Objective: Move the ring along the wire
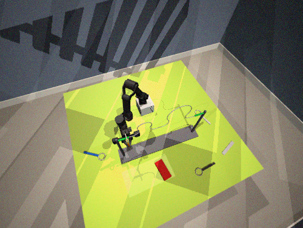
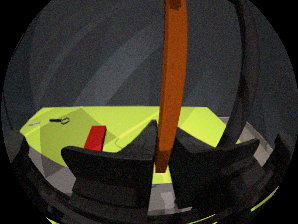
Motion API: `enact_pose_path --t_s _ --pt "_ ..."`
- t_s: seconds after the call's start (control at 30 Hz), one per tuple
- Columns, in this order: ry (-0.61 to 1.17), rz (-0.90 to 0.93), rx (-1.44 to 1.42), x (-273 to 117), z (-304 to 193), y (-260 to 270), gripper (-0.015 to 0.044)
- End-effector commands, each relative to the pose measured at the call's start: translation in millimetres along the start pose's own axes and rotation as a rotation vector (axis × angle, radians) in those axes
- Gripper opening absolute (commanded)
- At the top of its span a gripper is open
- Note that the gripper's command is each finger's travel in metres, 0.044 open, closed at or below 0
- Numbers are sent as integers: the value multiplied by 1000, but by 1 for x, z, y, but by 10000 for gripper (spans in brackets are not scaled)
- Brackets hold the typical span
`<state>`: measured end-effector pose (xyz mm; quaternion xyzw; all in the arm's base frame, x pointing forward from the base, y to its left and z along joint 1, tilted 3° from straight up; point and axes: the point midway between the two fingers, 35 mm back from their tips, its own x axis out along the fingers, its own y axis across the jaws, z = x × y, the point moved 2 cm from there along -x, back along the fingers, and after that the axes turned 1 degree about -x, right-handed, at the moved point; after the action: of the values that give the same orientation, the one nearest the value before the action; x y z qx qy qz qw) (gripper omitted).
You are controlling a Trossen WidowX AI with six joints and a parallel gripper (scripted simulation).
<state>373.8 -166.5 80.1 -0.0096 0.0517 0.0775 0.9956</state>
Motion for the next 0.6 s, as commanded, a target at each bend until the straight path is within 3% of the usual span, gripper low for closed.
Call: enact_pose_path --t_s 0.0,0.57 --pt "2 -3 5 -1 -1 5 -150" --pt "0 -2 16 0 -1 23 -150"
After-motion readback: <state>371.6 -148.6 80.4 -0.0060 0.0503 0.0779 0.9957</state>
